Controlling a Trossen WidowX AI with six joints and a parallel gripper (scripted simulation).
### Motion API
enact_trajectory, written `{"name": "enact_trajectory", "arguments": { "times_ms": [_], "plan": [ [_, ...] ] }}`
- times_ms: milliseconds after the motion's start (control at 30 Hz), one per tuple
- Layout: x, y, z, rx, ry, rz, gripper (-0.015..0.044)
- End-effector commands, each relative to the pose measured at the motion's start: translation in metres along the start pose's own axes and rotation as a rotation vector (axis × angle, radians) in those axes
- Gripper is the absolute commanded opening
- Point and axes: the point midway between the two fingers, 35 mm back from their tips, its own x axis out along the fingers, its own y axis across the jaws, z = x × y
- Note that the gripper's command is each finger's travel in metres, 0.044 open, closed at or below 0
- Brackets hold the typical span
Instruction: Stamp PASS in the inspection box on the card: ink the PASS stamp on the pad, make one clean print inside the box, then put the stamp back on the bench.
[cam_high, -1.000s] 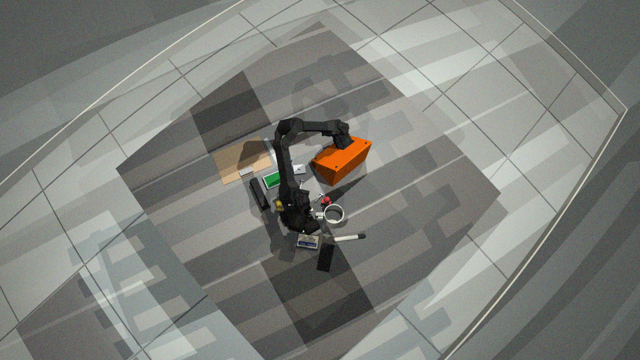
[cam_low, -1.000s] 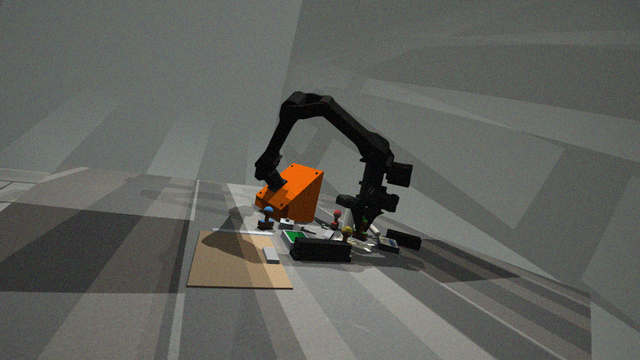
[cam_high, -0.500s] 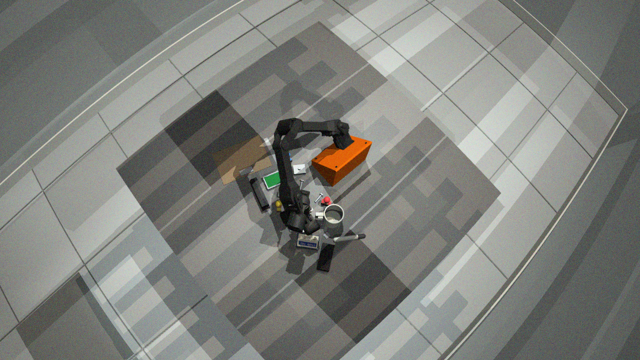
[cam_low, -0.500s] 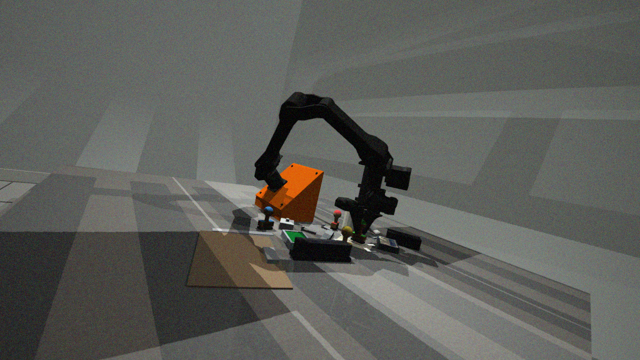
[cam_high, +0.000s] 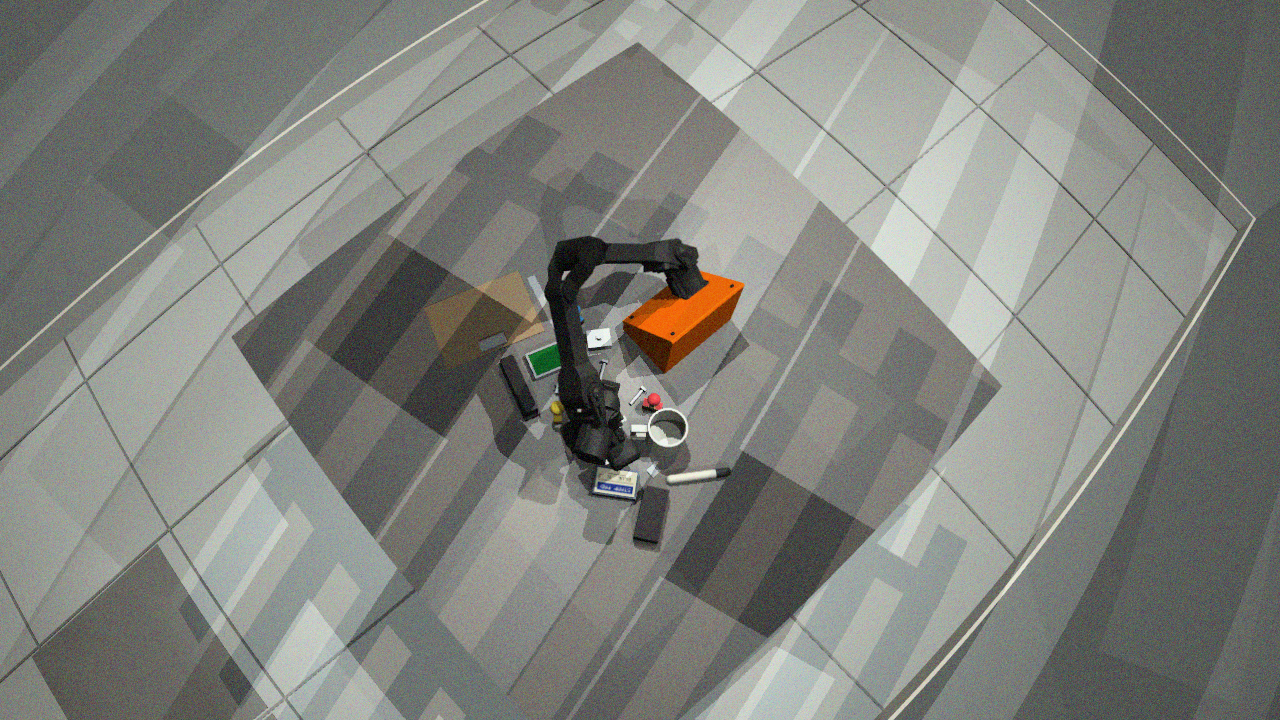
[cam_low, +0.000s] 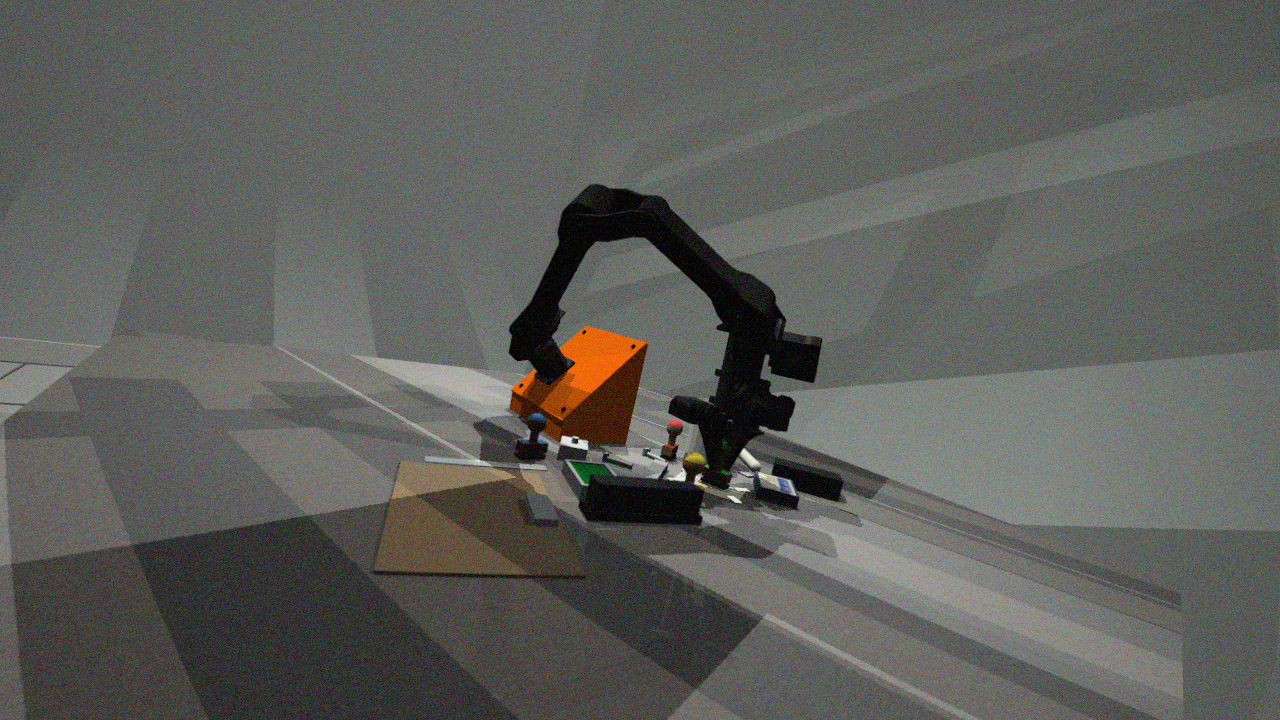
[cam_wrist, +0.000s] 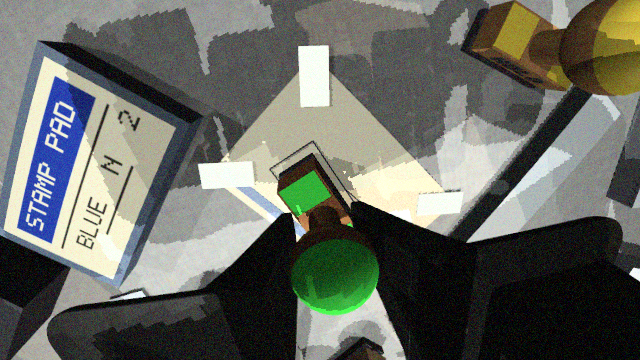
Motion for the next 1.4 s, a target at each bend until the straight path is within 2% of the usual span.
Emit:
{"name": "enact_trajectory", "arguments": {
  "times_ms": [0, 1367],
  "plan": [
    [0.0011, -0.0002, 0.0001, -0.006, -0.002, -0.002, 0.0],
    [0.0046, -0.0003, 0.0001, -0.006, -0.003, -0.003, 0.0]
  ]
}}
